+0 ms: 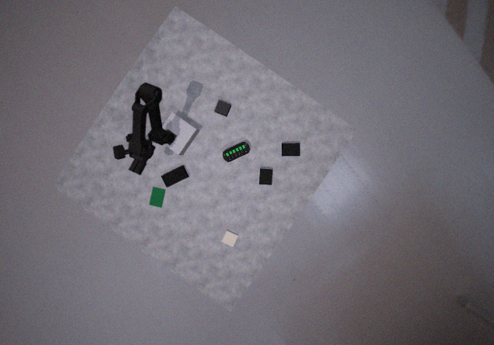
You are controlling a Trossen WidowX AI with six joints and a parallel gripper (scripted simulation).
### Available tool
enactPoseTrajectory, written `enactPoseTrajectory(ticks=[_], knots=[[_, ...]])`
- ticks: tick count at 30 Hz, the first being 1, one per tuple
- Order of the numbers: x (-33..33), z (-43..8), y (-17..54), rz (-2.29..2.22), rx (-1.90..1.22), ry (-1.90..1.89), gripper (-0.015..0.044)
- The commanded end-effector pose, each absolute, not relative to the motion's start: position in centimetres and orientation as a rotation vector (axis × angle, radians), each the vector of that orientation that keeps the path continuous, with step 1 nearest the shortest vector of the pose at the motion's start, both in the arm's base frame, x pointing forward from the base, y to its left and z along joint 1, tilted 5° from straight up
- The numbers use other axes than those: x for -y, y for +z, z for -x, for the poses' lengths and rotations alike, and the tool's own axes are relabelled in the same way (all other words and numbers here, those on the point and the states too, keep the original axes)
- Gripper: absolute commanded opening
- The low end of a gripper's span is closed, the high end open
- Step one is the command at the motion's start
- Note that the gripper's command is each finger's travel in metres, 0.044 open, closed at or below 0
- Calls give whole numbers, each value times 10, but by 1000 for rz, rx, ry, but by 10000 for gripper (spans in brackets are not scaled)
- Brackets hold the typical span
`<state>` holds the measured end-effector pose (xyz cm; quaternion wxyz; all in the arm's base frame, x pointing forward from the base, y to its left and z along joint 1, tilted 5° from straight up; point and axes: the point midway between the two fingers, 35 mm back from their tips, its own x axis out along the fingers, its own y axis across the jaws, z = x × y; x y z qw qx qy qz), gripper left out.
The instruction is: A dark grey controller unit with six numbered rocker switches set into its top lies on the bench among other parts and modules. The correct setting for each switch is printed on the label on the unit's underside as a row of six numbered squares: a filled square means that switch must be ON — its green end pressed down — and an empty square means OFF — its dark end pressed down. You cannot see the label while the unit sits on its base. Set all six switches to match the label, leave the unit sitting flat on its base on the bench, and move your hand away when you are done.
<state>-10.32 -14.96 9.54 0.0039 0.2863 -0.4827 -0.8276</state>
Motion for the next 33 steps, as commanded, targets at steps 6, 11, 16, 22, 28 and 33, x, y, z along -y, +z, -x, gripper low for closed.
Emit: enactPoseTrajectory(ticks=[6,11,16,22,28,33], knots=[[157,94,94,-941,1375,-2599,242],[178,61,90,-1038,917,-2564,111],[193,24,85,-1062,485,-2457,0],[202,-25,80,-1009,19,-2255,0],[199,-77,74,-887,-383,-1993,0],[187,-120,69,-743,-666,-1742,0]])
